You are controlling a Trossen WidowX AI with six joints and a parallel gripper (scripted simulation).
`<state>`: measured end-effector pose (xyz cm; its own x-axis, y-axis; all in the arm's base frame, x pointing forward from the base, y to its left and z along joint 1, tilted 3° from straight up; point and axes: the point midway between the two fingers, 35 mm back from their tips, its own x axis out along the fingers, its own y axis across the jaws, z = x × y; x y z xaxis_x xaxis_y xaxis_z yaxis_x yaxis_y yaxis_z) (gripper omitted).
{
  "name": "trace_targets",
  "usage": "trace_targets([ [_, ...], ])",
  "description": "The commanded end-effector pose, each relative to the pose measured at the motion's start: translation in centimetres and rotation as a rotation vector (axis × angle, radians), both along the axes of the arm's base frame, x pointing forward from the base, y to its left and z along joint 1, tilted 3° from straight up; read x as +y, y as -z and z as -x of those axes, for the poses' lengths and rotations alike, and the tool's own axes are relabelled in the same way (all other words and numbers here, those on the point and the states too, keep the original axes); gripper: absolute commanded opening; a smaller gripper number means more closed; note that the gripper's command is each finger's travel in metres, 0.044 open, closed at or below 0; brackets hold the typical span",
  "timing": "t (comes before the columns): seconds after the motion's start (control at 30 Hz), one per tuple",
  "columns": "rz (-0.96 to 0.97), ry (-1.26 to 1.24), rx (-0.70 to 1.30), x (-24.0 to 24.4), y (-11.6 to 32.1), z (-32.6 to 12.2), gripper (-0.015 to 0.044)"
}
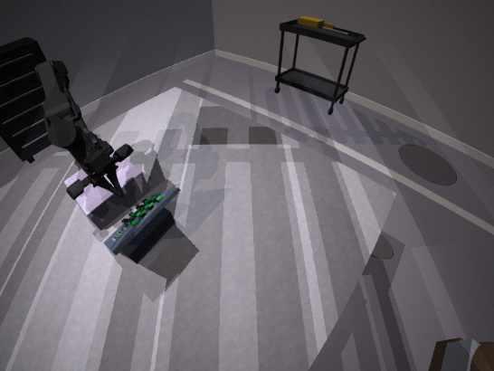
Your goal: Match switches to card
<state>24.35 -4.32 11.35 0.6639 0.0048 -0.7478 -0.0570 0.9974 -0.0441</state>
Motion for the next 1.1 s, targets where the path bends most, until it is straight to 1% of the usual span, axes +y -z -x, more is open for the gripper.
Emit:
trace_targets([
  [0.0, -0.001, -0.005, 0.006, 0.2, -0.2, 0.6, 0.0000],
  [0.33, -0.006, -0.005, 0.008, 5.6, 2.6, 3.9, 0.0000],
  [0.47, -0.006, -0.005, 0.010, 5.7, 2.9, 3.6, 0.0000],
  [0.63, -0.005, -0.004, 0.031, 5.8, 5.1, 1.6, 0.0000],
  [1.07, -0.005, -0.004, 0.031, 5.8, 6.0, 0.9, 0.0000],
])
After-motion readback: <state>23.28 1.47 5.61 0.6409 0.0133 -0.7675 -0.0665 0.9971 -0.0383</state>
